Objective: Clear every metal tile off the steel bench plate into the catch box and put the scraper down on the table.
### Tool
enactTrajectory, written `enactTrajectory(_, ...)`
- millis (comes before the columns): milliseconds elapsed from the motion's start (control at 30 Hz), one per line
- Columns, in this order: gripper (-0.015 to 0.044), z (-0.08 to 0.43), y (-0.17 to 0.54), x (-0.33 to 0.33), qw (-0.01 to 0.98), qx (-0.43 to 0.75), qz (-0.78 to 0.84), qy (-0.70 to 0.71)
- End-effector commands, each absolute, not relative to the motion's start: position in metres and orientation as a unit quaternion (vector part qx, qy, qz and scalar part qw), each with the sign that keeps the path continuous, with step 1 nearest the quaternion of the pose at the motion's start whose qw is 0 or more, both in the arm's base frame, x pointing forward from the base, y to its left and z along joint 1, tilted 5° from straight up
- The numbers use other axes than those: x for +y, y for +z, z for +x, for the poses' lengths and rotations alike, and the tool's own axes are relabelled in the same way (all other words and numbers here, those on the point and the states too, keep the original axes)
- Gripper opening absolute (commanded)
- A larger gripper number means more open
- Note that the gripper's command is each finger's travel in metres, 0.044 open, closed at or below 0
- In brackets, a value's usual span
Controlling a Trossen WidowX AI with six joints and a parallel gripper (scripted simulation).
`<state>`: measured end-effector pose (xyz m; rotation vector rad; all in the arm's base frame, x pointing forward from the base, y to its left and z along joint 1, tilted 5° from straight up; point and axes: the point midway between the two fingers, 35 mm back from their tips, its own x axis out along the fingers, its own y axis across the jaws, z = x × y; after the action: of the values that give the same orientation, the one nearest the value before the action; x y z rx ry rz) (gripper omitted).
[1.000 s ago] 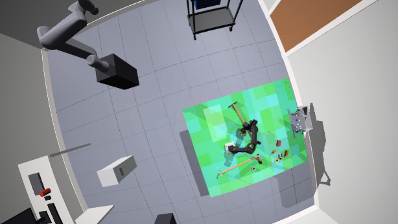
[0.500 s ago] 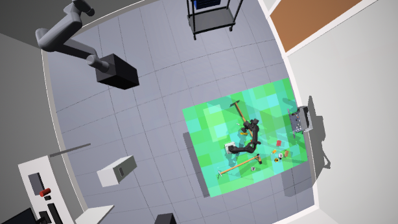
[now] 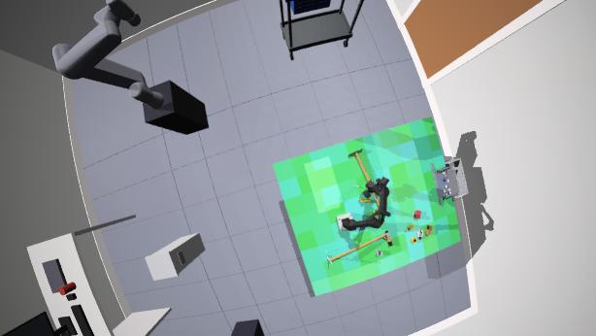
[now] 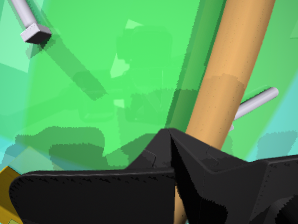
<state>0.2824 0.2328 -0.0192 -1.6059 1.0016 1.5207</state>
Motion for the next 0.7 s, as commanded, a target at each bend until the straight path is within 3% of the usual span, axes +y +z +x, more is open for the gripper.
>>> enactTrajectory(0,0.0000,0.282,-0.017,0.233,0.349,0.387,-0.620,0.587)
enactTrajectory(667,0.0000,0.283,0.059,0.240,0.349,0.387,-0.620,0.587)
